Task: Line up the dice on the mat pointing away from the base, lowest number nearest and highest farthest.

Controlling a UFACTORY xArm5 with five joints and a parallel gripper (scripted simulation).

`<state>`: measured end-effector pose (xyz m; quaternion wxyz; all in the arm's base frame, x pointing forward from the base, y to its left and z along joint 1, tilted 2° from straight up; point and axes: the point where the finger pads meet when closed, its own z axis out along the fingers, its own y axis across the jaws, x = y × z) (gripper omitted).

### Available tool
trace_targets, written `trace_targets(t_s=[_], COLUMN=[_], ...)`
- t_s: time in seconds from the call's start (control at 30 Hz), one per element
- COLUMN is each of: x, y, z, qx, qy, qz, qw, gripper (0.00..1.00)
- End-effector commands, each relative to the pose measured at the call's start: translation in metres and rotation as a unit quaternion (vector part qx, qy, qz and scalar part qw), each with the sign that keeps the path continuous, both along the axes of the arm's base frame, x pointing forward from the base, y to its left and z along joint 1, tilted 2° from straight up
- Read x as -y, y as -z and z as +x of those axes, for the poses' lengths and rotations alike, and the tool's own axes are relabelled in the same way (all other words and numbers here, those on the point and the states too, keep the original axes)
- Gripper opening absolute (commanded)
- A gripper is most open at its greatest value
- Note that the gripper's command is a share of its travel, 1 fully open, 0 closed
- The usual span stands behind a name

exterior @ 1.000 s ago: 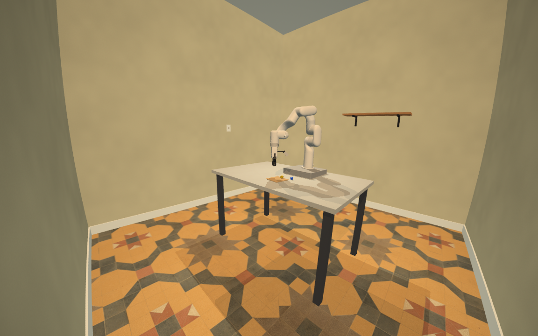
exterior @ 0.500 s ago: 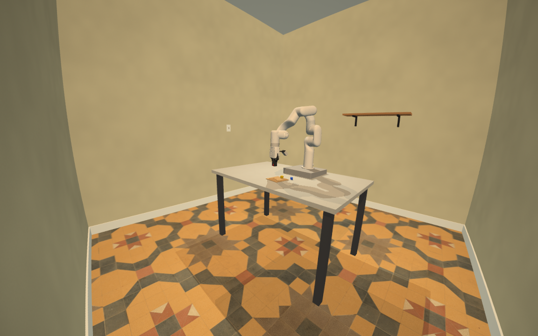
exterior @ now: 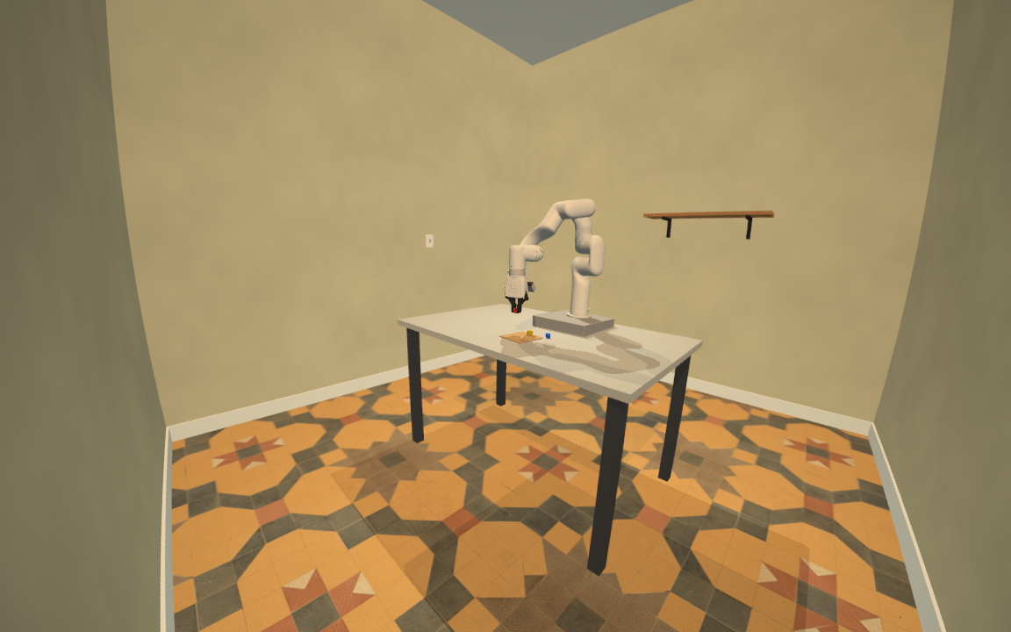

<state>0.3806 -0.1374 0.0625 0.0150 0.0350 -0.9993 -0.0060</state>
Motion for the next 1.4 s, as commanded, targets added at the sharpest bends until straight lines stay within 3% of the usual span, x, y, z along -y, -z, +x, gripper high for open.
trace_targets(t_s=[0.0, 0.23, 0.27, 0.4, 0.7, 0.77, 0.8, 0.83, 0.97, 1.03, 1.07, 1.1, 1.23, 1.27, 1.33, 1.37], x=[-0.002, -0.006, -0.007, -0.009, -0.015, -0.015, -0.016, -0.017, -0.019, -0.021, -0.021, -0.022, -0.024, -0.025, -0.025, -0.026], y=[-0.001, -0.001, -0.001, -0.002, -0.002, -0.002, -0.002, -0.002, -0.002, -0.002, -0.002, -0.002, -0.002, -0.002, -0.002, -0.002], z=[0.003, 0.006, 0.007, 0.008, 0.012, 0.012, 0.013, 0.014, 0.015, 0.016, 0.016, 0.017, 0.019, 0.019, 0.019, 0.020], qx=[0.002, 0.003, 0.003, 0.004, 0.005, 0.005, 0.005, 0.006, 0.006, 0.006, 0.006, 0.006, 0.007, 0.007, 0.007, 0.007], qy=[-0.079, -0.166, -0.210, -0.253, -0.402, -0.402, -0.419, -0.456, -0.497, -0.533, -0.533, -0.560, -0.603, -0.624, -0.624, -0.635], qz=[0.002, 0.004, 0.005, 0.007, 0.011, 0.011, 0.011, 0.012, 0.013, 0.014, 0.014, 0.015, 0.017, 0.017, 0.017, 0.017], qw=[0.997, 0.986, 0.978, 0.967, 0.916, 0.916, 0.908, 0.890, 0.868, 0.846, 0.846, 0.829, 0.798, 0.781, 0.781, 0.772], gripper=[0.15, 0.15, 0.15, 0.15, 0.15, 0.15, 0.15, 0.15, 0.15, 0.15, 0.15, 0.15, 0.15, 0.15, 0.15, 0.15])
